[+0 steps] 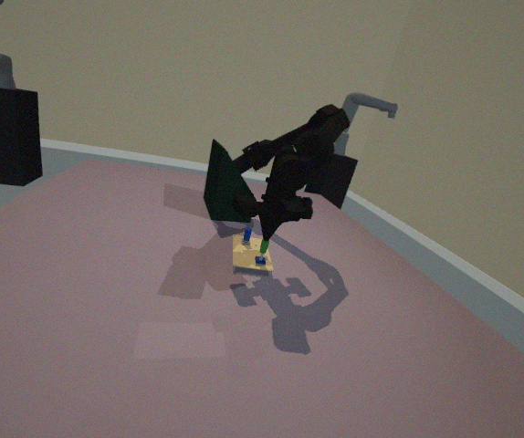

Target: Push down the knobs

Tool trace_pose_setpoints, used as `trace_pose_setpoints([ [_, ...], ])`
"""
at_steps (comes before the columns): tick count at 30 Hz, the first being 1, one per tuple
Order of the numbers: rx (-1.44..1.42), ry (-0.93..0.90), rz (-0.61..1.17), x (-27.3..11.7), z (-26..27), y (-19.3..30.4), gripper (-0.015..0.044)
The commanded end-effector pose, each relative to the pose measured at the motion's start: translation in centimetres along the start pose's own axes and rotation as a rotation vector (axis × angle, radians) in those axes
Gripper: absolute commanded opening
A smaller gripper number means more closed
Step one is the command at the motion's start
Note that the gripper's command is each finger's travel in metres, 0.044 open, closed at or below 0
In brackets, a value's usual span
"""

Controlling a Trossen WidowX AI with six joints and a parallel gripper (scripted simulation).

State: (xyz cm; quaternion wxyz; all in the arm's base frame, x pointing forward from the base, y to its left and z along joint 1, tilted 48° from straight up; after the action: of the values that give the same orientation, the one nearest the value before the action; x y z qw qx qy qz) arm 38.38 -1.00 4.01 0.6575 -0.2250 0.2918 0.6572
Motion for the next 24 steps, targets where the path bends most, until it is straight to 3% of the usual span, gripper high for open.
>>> trace_pose_setpoints([
  [1,0.004,-0.004,-0.001,-0.01,0.03,-0.01,0.0],
  [24,0.004,-0.005,-0.001,0.43,0.03,-0.01,0.0],
])
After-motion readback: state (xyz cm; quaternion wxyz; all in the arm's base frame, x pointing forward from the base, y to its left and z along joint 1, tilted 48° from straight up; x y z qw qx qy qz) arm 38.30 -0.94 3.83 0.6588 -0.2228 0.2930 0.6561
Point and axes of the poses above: the point midway between the two fingers, 35 mm back from their tips, its own x axis out along the fingers, its own z axis across the jaws, y = z × x, the point moved 9 cm from there along -x, back along the fingers, and after that the axes turned 15 degrees about x, right-handed, at the moved point
